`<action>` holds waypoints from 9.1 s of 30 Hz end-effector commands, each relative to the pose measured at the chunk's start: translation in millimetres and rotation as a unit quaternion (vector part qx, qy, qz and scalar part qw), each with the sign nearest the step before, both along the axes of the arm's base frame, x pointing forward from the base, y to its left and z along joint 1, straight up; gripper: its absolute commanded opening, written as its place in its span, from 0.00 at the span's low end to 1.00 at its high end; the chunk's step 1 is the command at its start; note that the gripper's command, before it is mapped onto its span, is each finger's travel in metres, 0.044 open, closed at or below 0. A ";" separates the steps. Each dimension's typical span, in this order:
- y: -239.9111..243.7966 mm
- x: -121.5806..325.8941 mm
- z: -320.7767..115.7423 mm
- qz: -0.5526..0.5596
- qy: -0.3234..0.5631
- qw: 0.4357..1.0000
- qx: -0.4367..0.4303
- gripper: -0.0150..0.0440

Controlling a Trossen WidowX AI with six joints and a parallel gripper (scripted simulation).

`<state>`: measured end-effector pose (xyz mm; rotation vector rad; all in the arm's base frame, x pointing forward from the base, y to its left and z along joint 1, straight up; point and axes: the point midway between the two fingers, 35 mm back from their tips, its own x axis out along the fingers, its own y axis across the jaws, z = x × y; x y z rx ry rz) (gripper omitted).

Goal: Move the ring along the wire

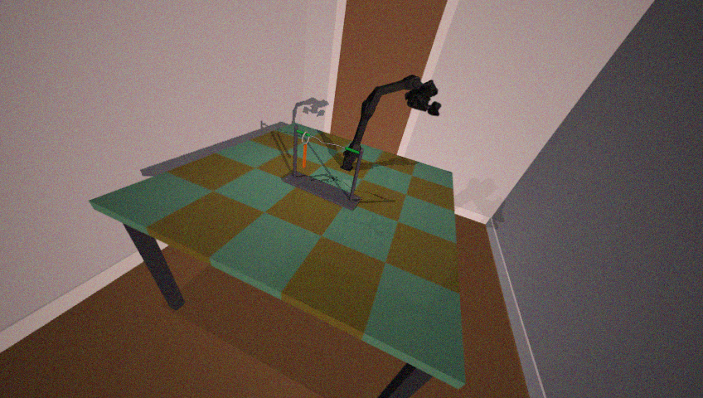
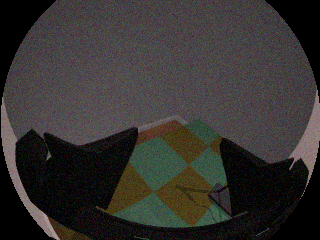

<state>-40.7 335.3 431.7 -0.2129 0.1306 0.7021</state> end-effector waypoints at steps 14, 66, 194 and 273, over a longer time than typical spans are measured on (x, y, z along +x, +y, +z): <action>12.7 88.3 -31.1 -0.087 0.067 0.993 -0.031 0.53; -252.4 425.3 -89.2 -0.379 0.214 0.889 0.144 0.53; -461.5 303.4 -312.9 -0.377 0.009 0.924 0.069 0.53; -458.2 343.1 -321.4 -0.375 0.006 0.924 0.069 0.00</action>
